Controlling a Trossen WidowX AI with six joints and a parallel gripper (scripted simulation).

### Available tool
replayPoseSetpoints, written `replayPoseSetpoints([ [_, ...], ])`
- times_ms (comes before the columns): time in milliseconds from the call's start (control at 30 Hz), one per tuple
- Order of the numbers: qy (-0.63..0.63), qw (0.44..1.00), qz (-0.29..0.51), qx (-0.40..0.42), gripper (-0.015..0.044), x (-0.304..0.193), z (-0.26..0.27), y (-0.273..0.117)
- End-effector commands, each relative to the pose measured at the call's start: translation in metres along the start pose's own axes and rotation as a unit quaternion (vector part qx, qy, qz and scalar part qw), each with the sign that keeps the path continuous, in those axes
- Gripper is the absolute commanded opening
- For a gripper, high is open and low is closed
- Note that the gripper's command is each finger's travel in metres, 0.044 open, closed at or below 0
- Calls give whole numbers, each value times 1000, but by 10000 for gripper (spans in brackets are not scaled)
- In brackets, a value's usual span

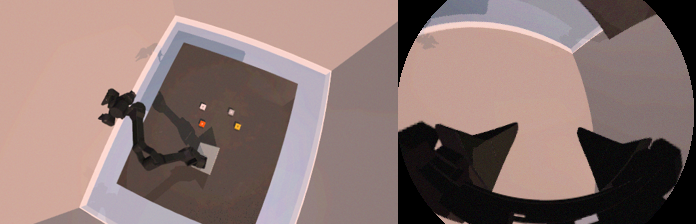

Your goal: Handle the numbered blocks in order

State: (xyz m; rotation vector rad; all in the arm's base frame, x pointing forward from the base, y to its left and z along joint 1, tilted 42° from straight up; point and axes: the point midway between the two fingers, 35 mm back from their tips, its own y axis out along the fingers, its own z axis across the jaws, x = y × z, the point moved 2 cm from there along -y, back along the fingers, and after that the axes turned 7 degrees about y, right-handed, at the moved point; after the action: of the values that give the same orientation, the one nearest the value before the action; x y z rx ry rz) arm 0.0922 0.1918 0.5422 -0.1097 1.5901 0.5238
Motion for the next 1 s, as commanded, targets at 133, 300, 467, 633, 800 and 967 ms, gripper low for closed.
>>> replayPoseSetpoints([
  [133,143,985,29,90,400,5,66,-22],
  [300,281,939,77,182,400,16,130,-60],
  [467,410,859,144,270,400,34,188,-115],
  [633,513,760,210,339,400,60,231,-175],
  [800,594,645,279,391,400,91,259,-238],
  [967,657,511,352,429,400,128,273,-305],
])
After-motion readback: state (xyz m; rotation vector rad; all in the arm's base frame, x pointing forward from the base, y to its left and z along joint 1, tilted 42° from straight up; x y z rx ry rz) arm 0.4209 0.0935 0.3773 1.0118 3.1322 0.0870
